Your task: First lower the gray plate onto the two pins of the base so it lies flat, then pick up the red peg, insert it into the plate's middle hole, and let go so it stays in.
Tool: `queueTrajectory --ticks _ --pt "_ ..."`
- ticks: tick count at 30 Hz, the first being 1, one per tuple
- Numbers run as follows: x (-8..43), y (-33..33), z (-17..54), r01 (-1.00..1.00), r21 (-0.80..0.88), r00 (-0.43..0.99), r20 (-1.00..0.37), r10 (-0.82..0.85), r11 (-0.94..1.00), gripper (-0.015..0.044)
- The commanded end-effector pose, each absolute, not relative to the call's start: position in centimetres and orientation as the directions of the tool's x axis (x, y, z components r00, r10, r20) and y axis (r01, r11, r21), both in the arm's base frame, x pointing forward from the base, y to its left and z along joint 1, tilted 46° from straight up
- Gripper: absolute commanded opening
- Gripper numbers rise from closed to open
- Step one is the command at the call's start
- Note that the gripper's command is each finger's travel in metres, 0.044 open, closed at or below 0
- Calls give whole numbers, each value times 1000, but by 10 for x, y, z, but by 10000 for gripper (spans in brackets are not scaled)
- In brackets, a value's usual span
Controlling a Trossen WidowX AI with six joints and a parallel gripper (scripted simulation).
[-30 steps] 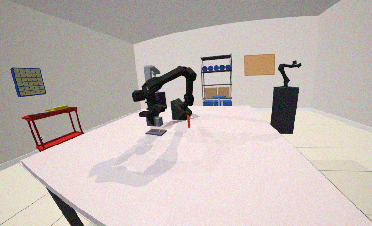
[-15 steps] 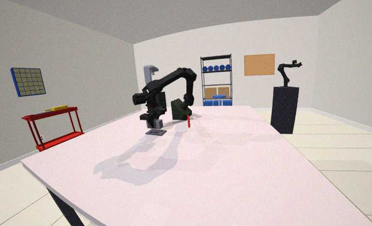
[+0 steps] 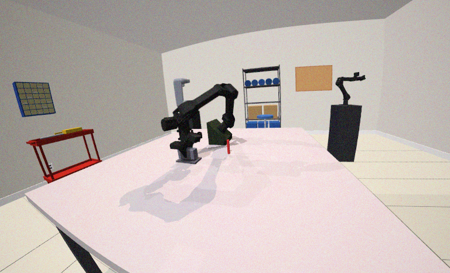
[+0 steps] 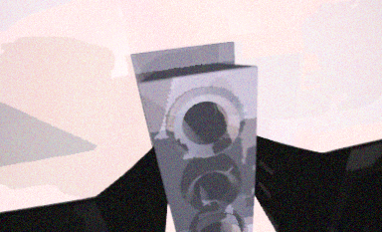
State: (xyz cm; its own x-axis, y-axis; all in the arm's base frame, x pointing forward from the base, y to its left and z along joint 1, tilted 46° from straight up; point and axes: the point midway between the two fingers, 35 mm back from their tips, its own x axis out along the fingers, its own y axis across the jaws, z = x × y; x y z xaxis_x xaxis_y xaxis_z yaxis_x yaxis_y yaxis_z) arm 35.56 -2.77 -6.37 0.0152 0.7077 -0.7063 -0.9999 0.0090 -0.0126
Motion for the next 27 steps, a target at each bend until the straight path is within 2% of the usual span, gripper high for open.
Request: queueTrajectory --ticks 1,4,21,27 --pt "356 -29 -63 -1000 -14 17 -707 707 10 0" --pt "356 -29 -63 -1000 -14 17 -707 707 10 0" --pt "356 -29 -63 -1000 -14 17 -707 707 10 440" --pt "359 -47 -48 -1000 -13 18 -709 705 12 440"
